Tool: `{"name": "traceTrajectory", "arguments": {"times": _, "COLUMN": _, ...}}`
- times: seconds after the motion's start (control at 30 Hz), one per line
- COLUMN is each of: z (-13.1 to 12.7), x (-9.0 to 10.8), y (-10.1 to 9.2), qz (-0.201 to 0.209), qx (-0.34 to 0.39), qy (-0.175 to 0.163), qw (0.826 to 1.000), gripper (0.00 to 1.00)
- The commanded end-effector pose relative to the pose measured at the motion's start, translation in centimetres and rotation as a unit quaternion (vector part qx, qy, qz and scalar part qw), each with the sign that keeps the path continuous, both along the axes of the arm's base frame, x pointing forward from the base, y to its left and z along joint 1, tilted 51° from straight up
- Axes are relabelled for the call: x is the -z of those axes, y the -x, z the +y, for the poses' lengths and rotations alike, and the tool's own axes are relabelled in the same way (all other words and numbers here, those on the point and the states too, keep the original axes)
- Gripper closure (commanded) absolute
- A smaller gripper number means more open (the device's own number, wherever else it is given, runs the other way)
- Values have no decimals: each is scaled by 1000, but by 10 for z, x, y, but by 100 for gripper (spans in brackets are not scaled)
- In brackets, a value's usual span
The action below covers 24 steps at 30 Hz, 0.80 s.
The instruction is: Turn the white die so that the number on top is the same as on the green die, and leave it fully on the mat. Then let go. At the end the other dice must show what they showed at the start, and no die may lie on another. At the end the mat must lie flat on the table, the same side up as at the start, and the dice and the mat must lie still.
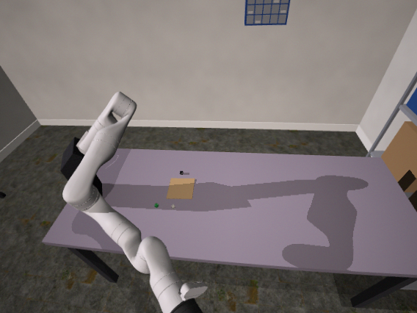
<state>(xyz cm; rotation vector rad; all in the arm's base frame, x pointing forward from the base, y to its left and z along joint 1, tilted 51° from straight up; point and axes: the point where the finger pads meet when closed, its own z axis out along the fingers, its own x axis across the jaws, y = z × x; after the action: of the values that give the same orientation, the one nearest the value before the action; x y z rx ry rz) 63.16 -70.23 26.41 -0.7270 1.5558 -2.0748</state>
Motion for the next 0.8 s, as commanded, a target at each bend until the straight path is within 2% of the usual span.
{"name": "traceTrajectory", "arguments": {"times": 0.0, "z": -1, "x": -2, "y": 2, "qz": -1, "qx": 1, "qy": 1, "qw": 1000, "gripper": 0}}
{"name": "traceTrajectory", "arguments": {"times": 0.6, "z": -1, "x": -2, "y": 2, "qz": -1, "qx": 1, "qy": 1, "qw": 1000, "gripper": 0}}
{"name": "traceTrajectory", "arguments": {"times": 0.7, "z": 2, "x": -11, "y": 0, "qz": -2, "qx": -3, "qy": 9, "qw": 1000, "gripper": 0}}
{"name": "traceTrajectory", "arguments": {"times": 0.77, "z": 9, "x": -25, "y": -1, "qz": -3, "qx": -10, "qy": 23, "qw": 1000, "gripper": 0}}
